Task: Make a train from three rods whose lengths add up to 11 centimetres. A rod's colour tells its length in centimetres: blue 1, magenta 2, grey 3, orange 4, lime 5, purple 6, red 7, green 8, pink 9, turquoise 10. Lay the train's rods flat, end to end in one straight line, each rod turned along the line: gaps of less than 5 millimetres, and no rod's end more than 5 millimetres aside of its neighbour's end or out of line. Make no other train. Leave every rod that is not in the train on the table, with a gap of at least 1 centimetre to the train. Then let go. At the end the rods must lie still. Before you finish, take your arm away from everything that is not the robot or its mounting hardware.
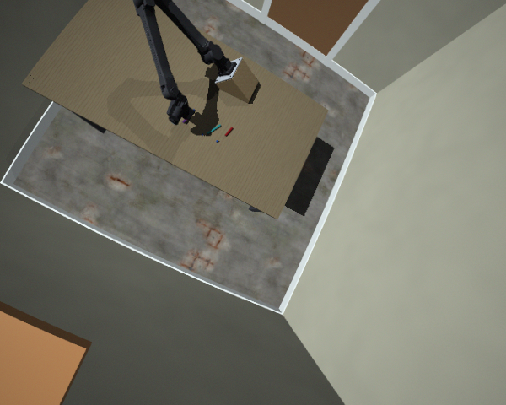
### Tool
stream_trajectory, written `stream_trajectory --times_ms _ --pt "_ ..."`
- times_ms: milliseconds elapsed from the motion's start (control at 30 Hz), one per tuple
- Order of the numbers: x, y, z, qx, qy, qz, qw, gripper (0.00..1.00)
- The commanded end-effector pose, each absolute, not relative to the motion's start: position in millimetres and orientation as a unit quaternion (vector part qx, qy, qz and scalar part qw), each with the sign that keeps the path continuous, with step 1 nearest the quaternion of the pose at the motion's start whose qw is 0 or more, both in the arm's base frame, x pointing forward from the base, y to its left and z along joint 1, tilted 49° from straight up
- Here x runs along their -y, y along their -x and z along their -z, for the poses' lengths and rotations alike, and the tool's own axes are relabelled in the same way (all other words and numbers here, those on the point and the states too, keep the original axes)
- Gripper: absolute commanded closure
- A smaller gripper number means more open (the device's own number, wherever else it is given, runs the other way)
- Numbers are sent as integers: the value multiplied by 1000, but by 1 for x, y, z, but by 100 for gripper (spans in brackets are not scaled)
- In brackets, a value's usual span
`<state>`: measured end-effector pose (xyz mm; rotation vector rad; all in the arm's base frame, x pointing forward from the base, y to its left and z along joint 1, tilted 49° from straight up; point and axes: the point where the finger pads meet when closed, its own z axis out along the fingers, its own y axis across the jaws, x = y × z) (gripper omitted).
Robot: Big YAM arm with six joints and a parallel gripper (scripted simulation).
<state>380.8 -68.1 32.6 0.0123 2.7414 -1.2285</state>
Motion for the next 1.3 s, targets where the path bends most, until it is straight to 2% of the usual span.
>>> stream_trajectory --times_ms 0,1267 --pt "62 -398 -36 -910 2 408 80 96" --pt "61 -397 -34 -910 6 408 78 96"
